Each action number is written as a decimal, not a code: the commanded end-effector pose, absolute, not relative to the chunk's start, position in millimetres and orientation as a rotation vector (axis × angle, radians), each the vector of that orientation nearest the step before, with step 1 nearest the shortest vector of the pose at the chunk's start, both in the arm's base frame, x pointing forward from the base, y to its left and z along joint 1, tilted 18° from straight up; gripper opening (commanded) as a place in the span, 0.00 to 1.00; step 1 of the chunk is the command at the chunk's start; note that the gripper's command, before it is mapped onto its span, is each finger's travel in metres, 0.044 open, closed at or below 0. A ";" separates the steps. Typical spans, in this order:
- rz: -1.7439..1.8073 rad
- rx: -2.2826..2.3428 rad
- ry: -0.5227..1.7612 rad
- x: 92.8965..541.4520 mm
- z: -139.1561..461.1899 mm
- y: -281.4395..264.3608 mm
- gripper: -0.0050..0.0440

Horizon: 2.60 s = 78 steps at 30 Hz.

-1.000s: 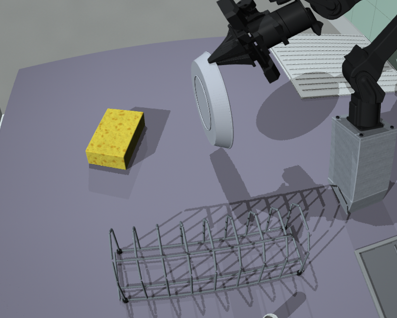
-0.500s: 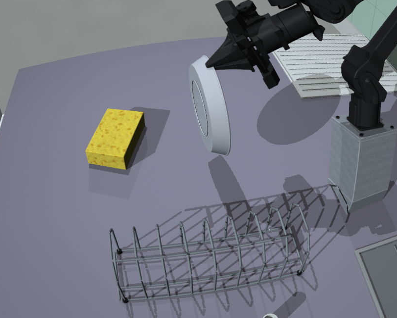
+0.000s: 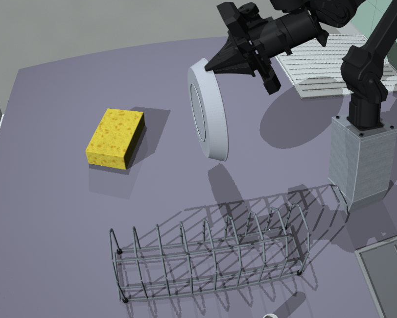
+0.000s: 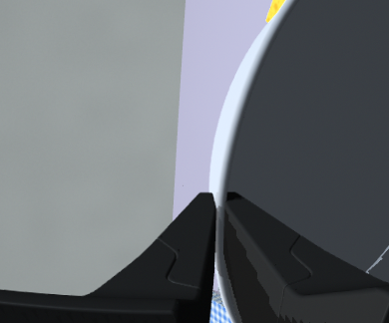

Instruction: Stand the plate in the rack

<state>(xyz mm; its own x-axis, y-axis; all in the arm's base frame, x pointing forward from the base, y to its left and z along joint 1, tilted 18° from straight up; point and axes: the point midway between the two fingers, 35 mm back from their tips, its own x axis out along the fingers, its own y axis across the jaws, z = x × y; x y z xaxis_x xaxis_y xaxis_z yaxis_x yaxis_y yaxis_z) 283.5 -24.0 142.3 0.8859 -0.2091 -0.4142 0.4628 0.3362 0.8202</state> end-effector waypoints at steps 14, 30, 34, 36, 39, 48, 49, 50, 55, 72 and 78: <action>-0.429 1.164 0.208 285.5 143.0 1.1 0.10; -0.427 1.164 0.208 285.3 143.0 3.4 0.10; -0.427 1.164 0.208 285.3 143.0 3.4 0.10; -0.427 1.164 0.209 285.2 142.8 3.5 0.10; -0.427 1.164 0.209 285.2 142.8 3.5 0.10; -0.431 1.168 0.207 286.8 141.6 6.1 0.10; -0.433 1.169 0.209 287.7 141.1 7.7 0.10; -0.434 1.170 0.211 288.6 140.6 9.4 0.10; -0.438 1.173 0.215 291.3 139.2 14.5 0.10; -0.452 1.181 0.232 302.0 130.9 40.6 0.10; -0.457 1.182 0.235 305.3 127.2 51.1 0.10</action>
